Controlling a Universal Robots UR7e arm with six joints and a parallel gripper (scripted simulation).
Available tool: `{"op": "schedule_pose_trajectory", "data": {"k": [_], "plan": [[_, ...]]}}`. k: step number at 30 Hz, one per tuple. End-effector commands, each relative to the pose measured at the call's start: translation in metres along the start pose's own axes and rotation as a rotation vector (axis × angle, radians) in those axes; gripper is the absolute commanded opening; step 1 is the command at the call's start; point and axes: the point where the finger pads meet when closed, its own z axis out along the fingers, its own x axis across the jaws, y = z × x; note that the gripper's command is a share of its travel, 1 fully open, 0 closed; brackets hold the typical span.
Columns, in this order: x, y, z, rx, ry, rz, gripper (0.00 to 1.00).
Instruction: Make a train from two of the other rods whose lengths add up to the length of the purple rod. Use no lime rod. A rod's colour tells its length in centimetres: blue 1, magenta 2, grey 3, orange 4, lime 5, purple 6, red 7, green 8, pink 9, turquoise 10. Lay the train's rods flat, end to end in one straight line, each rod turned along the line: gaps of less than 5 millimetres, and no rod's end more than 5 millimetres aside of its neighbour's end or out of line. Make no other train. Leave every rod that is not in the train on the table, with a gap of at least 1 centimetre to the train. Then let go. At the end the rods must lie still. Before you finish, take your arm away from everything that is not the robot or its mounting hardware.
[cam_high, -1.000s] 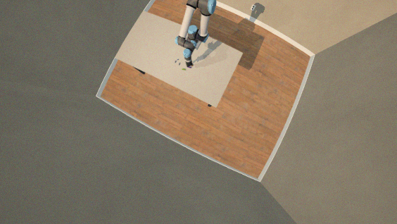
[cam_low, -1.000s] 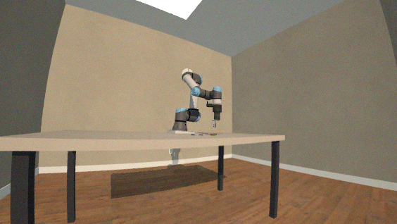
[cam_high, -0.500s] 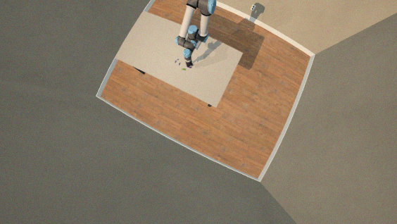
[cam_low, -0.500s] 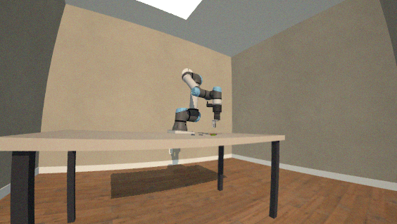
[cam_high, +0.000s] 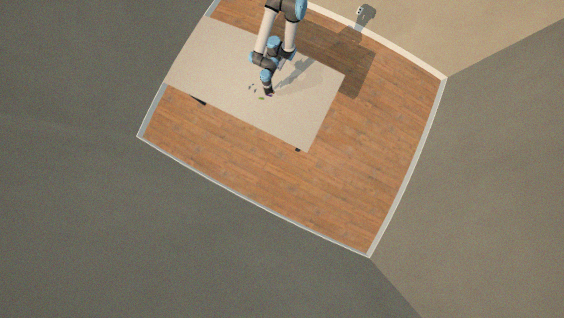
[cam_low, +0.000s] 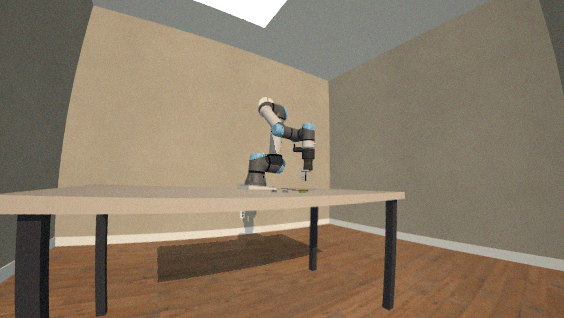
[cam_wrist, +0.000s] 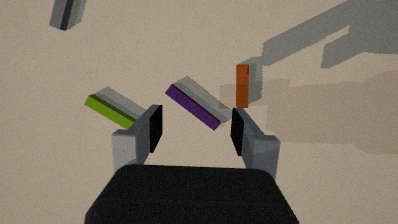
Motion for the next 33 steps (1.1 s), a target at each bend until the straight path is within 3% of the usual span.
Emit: {"op": "schedule_pose_trajectory", "data": {"k": [1,9,24,33], "plan": [[-0.002,-0.001,0.0,-0.001,-0.001,0.039,1.0],[-0.005,-0.004,-0.001,-0.001,-0.001,0.133,1.0],[-0.017,-0.016,-0.002,-0.001,-0.002,0.496,1.0],[-0.029,-0.025,-0.003,-0.001,-0.003,0.846,1.0]]}}
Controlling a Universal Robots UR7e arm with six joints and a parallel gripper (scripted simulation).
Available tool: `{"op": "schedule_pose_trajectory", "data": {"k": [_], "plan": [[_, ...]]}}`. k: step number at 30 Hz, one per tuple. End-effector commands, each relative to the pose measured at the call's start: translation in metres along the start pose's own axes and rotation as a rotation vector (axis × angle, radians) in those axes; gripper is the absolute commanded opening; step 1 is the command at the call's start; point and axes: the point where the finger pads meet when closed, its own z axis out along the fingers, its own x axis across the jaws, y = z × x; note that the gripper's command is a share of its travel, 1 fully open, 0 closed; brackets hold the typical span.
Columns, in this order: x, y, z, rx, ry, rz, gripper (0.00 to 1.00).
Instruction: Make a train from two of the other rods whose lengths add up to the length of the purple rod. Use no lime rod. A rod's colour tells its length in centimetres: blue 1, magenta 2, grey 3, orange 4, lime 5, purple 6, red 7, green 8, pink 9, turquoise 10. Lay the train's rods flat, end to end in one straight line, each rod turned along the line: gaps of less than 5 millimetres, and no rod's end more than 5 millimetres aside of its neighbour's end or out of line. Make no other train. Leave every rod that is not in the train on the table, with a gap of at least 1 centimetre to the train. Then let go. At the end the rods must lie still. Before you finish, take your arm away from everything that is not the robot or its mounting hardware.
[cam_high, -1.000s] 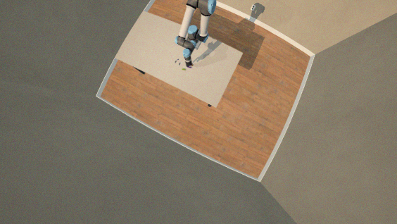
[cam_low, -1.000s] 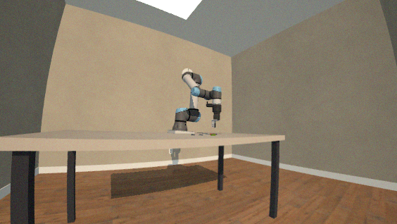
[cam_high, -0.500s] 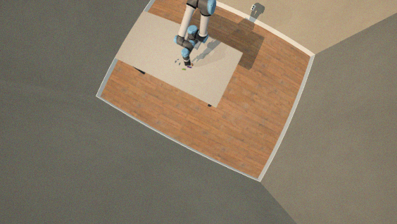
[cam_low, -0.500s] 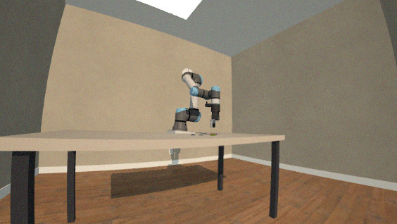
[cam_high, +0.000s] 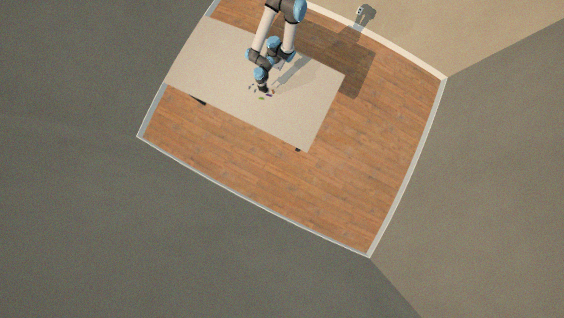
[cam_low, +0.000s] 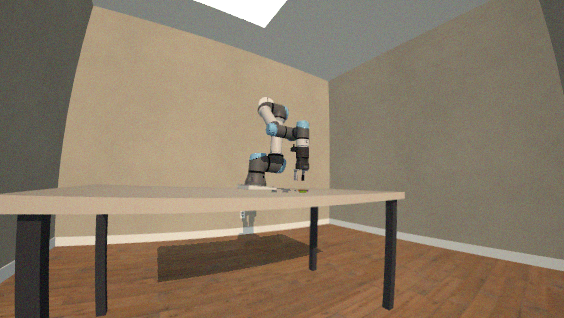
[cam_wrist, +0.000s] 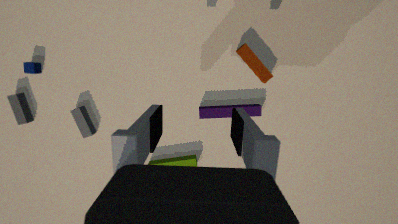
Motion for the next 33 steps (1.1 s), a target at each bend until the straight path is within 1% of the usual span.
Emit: {"op": "schedule_pose_trajectory", "data": {"k": [1,6,8,11,23,25,28,33], "plan": [[-0.007,0.001,-0.001,-0.001,0.0,0.167,1.0],[-0.016,0.002,-0.001,-0.002,-0.001,0.358,1.0],[-0.016,0.002,-0.001,-0.002,-0.001,0.358,1.0],[-0.022,0.004,-0.002,-0.002,-0.001,0.509,1.0],[-0.044,0.009,-0.003,-0.002,-0.001,0.959,1.0],[-0.044,0.009,-0.003,-0.002,-0.001,0.959,1.0],[-0.052,0.01,-0.003,-0.002,-0.001,1.113,1.0],[-0.062,0.013,-0.003,-0.002,0.0,1.297,1.0]]}}
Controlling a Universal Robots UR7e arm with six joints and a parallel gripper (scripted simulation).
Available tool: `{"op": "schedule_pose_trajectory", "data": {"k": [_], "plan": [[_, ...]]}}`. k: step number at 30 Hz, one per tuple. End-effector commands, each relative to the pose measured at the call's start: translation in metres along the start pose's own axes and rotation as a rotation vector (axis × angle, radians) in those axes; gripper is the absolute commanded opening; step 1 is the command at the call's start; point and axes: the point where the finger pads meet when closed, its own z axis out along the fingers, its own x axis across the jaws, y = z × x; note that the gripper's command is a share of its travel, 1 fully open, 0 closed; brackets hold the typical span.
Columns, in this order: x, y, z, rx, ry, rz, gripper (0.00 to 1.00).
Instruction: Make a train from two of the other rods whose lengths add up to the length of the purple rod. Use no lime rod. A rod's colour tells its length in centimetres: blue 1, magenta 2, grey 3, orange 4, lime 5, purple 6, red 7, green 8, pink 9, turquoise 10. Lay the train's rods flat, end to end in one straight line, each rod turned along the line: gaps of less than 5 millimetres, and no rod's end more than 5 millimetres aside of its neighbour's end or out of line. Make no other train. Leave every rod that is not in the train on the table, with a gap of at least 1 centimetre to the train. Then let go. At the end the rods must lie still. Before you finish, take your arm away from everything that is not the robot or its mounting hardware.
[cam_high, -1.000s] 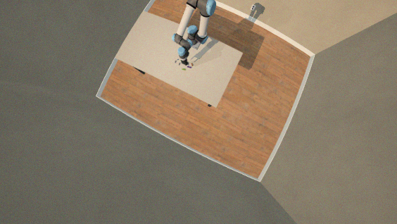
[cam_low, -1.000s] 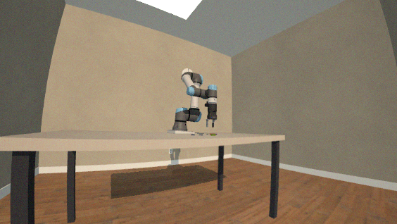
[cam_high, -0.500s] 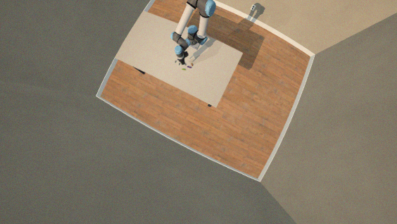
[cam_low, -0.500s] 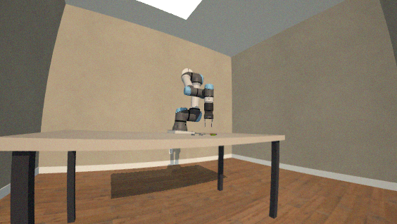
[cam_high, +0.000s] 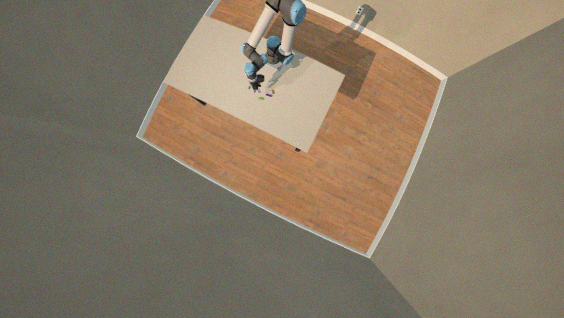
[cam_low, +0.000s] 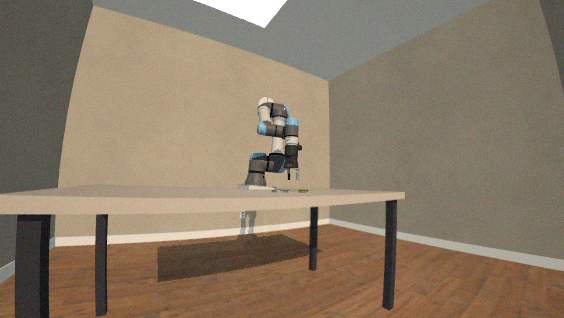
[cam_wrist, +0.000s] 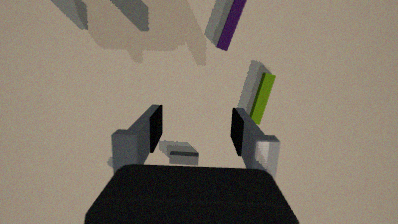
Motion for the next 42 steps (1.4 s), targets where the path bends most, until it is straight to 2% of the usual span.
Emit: {"op": "schedule_pose_trajectory", "data": {"k": [1,7,9,24,26,35,42], "plan": [[-0.002,0.01,-0.001,-0.001,0.001,0.167,1.0],[-0.005,0.024,-0.001,0.0,0.001,0.396,1.0],[-0.005,0.024,-0.001,0.0,0.001,0.396,1.0],[-0.018,0.063,-0.002,0.001,0.001,0.999,1.0],[-0.018,0.063,-0.002,0.001,0.001,0.999,1.0],[-0.029,0.086,-0.002,0.002,0.0,1.335,1.0],[-0.036,0.097,-0.002,0.003,0.0,1.502,1.0]]}}
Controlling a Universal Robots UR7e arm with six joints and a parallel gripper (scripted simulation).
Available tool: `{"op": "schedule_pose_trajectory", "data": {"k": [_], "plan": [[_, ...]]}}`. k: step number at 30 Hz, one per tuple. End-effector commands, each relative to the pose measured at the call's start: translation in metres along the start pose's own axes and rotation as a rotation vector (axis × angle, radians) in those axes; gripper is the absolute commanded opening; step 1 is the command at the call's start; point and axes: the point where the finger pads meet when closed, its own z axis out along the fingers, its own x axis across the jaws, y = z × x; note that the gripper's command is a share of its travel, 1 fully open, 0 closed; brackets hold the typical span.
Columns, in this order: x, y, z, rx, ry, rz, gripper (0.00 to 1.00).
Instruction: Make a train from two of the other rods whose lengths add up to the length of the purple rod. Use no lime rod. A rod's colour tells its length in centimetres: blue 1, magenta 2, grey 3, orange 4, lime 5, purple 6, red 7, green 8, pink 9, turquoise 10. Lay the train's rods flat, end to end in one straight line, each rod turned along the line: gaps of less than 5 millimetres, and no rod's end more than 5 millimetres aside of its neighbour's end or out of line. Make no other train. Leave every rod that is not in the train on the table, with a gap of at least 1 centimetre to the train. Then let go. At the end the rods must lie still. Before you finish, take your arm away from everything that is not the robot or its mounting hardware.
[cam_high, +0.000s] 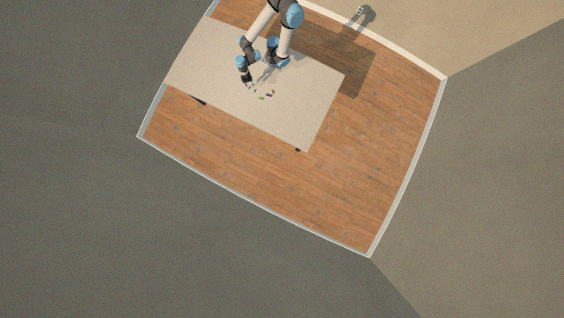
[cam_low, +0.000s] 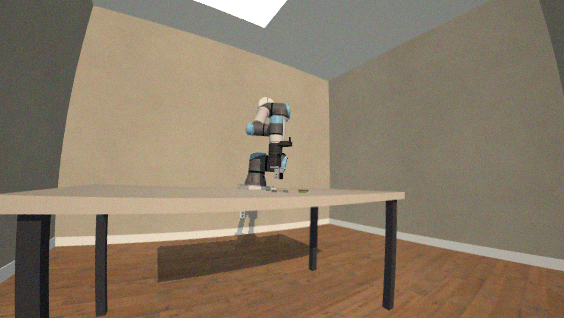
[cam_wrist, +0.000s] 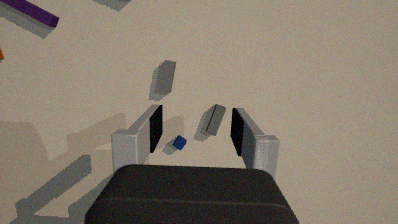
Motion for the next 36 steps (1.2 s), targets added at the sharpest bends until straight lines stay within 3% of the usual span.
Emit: {"op": "schedule_pose_trajectory", "data": {"k": [1,14,30,31,36], "plan": [[0.004,0.003,0.0,0.001,0.001,0.064,1.0],[0.016,0.014,-0.001,0.001,0.0,0.267,1.0],[0.018,0.016,-0.001,0.001,0.0,0.304,1.0],[0.018,0.016,-0.001,0.001,0.0,0.304,0.54],[0.018,0.016,-0.001,0.001,0.0,0.304,0.54]]}}
